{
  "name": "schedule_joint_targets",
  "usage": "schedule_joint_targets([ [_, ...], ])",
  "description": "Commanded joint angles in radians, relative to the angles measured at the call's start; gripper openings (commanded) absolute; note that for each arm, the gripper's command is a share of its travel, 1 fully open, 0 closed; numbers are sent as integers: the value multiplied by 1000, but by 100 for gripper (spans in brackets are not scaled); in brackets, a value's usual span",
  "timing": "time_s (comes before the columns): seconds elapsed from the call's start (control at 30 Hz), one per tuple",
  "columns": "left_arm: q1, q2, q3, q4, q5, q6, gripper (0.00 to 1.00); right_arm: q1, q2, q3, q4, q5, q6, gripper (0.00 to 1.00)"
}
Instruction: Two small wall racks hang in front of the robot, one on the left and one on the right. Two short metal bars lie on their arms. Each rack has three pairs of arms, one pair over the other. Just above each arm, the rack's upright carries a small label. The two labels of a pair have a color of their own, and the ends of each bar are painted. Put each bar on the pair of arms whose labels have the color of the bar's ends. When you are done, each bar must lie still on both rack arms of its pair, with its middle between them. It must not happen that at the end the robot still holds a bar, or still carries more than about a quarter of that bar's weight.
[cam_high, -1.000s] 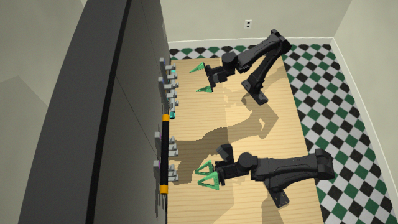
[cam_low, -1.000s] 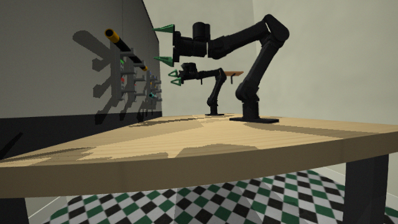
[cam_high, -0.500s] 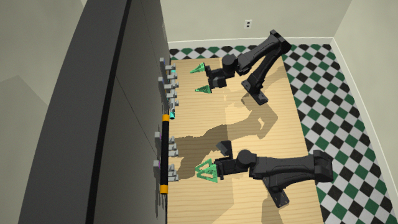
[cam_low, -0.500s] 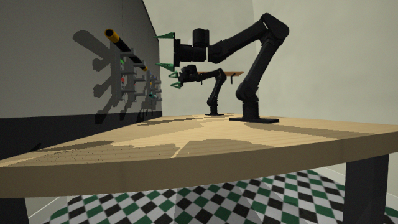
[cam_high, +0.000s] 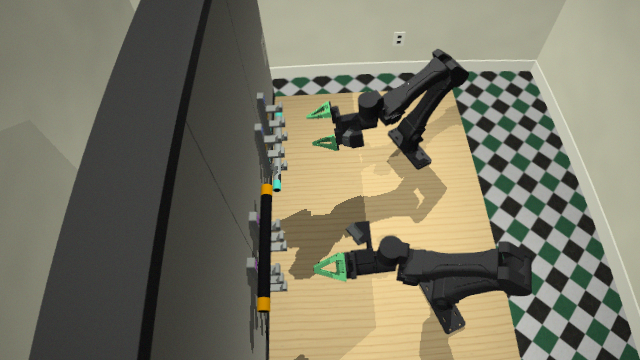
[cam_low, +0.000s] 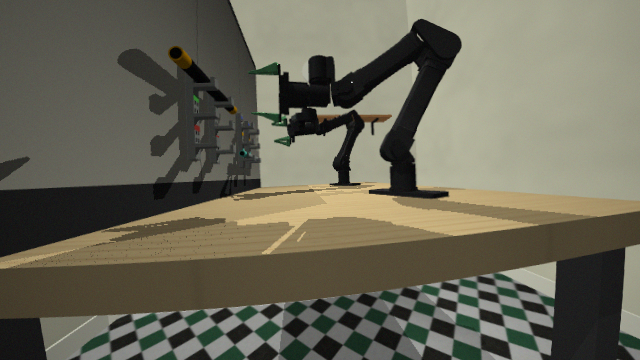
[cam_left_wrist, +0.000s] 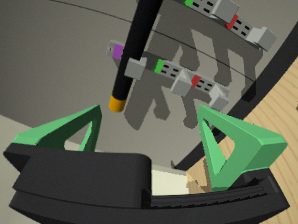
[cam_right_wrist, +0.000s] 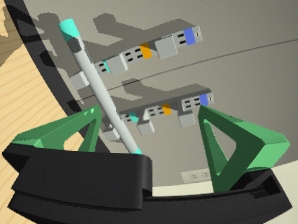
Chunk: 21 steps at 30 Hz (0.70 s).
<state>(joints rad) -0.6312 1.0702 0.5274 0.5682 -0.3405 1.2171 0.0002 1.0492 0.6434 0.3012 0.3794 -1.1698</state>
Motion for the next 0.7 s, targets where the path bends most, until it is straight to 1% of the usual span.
schedule_joint_targets([
  [0.0, -24, 17, -11, 47, -19, 59, 100, 7, -2, -31, 58, 24, -64, 100],
  [0.33, -87, 65, -24, 91, -52, 181, 100, 2, 23, -94, 169, 55, -198, 100],
  [0.4, -87, 65, -24, 91, -52, 181, 100, 2, 23, -94, 169, 55, -198, 100],
  [0.67, -135, 109, -30, 125, -80, 274, 100, -5, 54, -144, 273, 76, -305, 100],
])
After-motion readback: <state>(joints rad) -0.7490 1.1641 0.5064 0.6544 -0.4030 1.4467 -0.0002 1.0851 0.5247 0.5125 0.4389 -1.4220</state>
